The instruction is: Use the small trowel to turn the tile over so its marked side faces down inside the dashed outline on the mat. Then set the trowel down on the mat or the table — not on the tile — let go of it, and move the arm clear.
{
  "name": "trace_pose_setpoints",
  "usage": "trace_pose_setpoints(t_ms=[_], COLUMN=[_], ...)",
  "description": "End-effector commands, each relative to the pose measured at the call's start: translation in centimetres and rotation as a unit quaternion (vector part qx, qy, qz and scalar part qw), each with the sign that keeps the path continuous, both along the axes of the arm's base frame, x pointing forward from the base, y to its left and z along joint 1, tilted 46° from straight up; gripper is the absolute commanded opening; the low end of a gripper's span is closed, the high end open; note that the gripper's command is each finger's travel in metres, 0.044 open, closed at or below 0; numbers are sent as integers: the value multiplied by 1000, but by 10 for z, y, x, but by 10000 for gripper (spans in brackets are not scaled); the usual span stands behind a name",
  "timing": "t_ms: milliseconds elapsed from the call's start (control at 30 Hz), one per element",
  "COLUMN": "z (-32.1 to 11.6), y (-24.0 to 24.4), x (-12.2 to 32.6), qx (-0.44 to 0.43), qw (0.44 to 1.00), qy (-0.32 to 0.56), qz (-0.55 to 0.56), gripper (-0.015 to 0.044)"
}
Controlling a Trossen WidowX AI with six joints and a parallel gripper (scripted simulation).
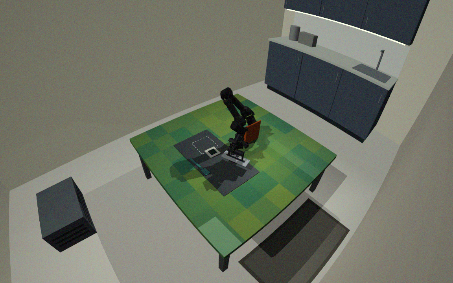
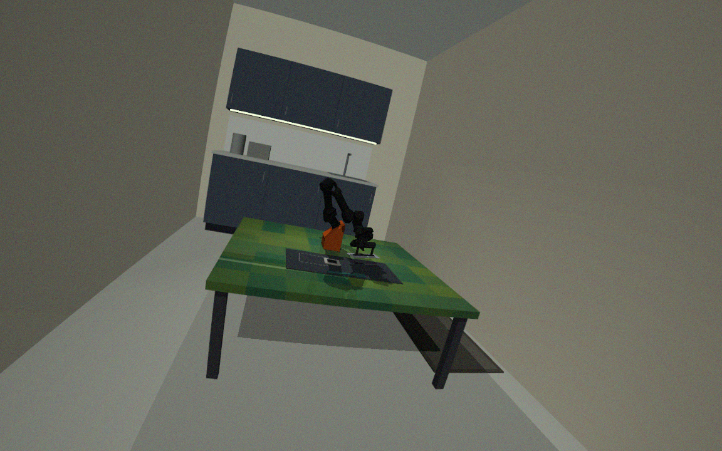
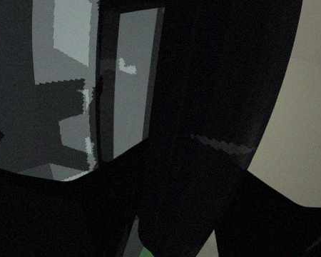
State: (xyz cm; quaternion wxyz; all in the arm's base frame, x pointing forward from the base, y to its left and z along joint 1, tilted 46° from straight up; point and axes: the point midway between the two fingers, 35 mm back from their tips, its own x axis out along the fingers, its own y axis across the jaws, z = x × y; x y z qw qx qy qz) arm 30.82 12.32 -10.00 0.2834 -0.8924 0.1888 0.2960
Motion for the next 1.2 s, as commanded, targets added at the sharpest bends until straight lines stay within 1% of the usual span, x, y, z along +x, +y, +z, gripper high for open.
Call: trace_pose_setpoints(t_ms=[0, 300, 533, 1167], z=[9, 28, 27, 6], y=[-2, -24, -25, -47], x=[24, 66, 67, 70], qx=[26, 67, 68, 67], qw=[998, 980, 980, 980], qy=[-43, -129, -130, -130], qz=[-39, -133, -135, -135], gripper=[0, 0, 0, 0])
